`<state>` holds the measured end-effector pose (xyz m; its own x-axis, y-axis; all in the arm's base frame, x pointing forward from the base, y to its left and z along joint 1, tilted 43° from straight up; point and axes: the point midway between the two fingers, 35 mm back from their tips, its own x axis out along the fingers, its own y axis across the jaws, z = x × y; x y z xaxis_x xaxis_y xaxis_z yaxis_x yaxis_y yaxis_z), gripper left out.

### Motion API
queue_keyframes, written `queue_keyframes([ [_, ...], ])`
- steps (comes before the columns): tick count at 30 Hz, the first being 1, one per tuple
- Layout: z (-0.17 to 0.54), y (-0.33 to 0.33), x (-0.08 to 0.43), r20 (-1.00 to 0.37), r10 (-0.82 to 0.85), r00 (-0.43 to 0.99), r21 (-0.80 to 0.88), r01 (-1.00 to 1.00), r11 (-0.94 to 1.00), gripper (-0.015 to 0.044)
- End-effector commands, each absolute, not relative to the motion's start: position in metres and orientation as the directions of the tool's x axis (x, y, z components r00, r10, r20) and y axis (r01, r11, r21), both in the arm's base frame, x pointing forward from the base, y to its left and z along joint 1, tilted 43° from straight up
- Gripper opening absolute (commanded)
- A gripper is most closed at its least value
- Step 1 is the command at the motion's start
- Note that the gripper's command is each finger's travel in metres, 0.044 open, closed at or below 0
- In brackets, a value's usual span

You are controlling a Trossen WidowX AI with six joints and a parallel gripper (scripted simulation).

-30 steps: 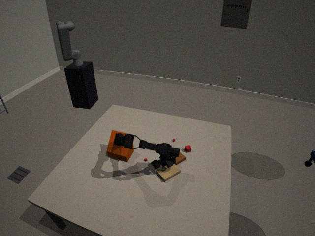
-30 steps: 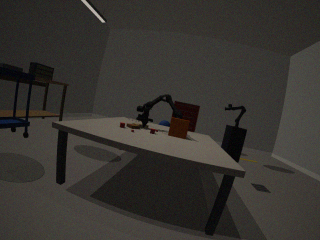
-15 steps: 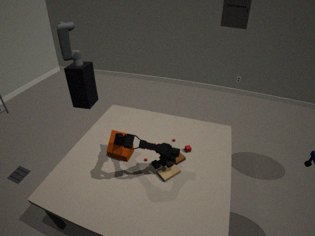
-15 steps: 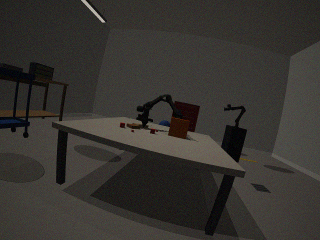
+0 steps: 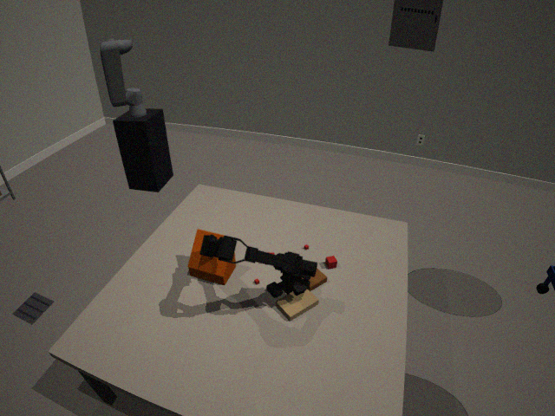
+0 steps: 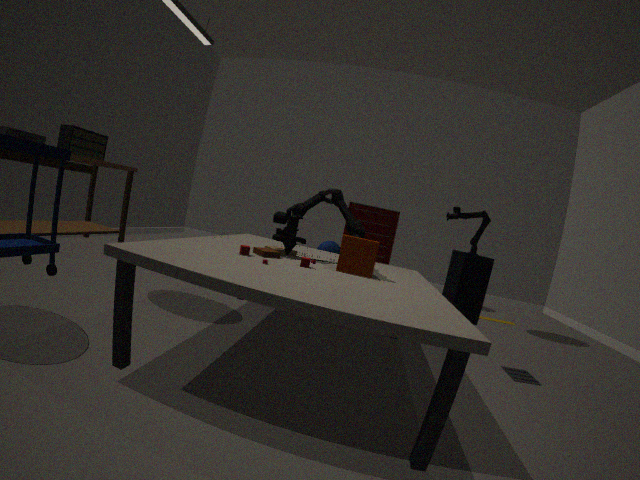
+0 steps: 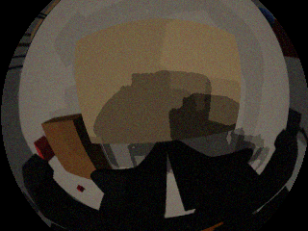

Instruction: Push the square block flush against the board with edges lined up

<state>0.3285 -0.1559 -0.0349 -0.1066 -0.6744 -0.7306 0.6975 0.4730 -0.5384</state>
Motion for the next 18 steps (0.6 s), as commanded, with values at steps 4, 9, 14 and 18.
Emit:
queue_keyframes([
  [4,-0.0338,-0.1567,0.3297,-0.727,-0.679,-0.104,-0.541,0.696,0.473,0.0000],
  [9,-0.0338,-0.1567,0.3297,-0.727,-0.679,-0.104,-0.541,0.696,0.473,0.0000],
  [14,-0.0345,-0.1557,0.3286,-0.727,-0.678,-0.104,-0.541,0.696,0.473,0.0000],
  [18,-0.0371,-0.1524,0.3250,-0.727,-0.678,-0.104,-0.541,0.696,0.473,0.0000],
])
